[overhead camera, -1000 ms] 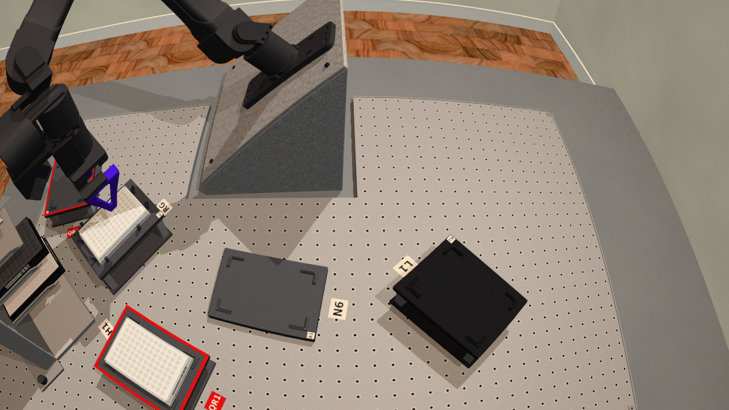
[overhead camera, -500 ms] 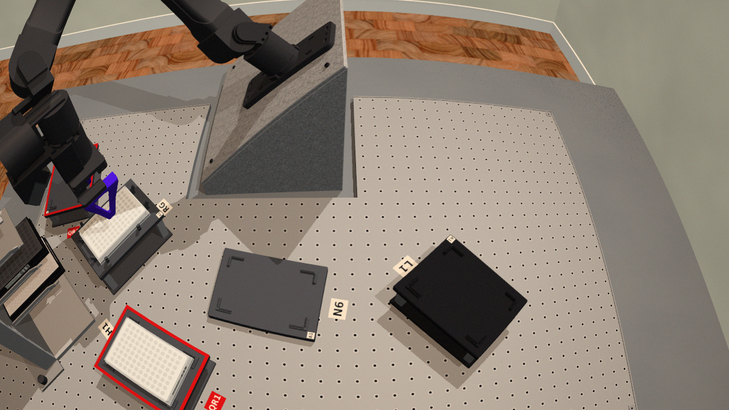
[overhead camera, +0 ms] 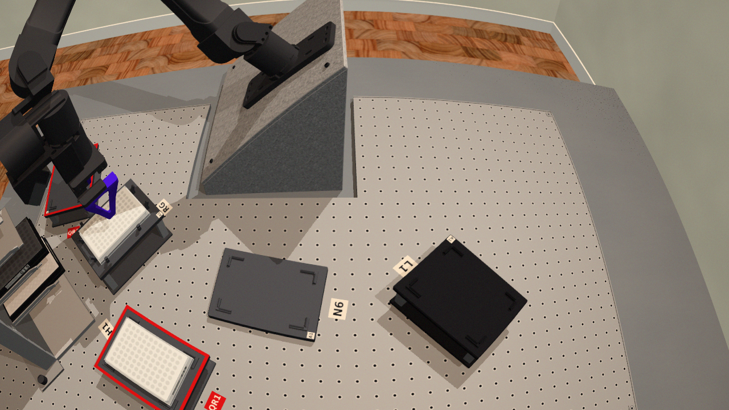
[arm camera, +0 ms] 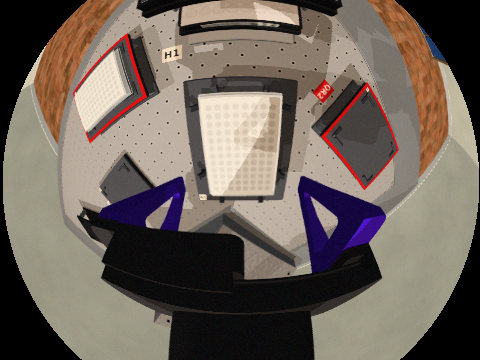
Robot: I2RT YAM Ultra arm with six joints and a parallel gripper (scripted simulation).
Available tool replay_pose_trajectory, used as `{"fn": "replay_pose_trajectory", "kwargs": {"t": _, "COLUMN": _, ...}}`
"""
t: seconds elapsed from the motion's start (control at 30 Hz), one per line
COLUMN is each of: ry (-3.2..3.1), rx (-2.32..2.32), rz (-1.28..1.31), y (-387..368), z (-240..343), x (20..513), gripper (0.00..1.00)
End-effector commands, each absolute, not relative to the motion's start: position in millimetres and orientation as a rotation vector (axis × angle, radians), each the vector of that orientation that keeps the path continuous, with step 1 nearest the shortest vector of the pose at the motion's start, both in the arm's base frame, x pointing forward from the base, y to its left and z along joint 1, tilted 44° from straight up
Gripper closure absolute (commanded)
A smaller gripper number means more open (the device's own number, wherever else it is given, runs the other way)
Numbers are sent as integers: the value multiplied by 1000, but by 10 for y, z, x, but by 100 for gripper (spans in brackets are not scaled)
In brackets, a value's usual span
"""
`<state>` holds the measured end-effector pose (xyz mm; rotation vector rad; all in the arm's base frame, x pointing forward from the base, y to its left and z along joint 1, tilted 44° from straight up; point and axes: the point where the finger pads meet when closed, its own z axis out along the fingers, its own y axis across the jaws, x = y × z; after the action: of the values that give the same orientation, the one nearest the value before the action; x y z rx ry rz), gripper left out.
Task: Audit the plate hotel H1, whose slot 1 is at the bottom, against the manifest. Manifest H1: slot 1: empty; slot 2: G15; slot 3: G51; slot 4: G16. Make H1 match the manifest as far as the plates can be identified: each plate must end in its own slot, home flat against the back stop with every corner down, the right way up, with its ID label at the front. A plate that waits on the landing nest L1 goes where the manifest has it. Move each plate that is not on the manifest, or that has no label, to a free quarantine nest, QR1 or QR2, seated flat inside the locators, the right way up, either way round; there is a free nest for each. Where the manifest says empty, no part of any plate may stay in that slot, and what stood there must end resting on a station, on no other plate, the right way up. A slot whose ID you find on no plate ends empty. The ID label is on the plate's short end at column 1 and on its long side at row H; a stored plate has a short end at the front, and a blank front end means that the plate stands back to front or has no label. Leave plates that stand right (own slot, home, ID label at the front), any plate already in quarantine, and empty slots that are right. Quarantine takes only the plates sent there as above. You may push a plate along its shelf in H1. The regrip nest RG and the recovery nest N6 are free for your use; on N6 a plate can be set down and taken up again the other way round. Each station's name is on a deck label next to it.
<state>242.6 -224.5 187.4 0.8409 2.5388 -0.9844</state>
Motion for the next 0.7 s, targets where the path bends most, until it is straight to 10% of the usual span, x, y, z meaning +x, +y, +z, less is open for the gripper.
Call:
{"fn": "replay_pose_trajectory", "kwargs": {"t": 0.0, "ry": 2530, "rx": 836, "rz": -982, "y": -2247, "z": 1891, "x": 2441, "gripper": 0}}
{"fn": "replay_pose_trajectory", "kwargs": {"t": 0.67, "ry": 2530, "rx": 836, "rz": -983, "y": -2412, "z": 1719, "x": 2456, "gripper": 0}}
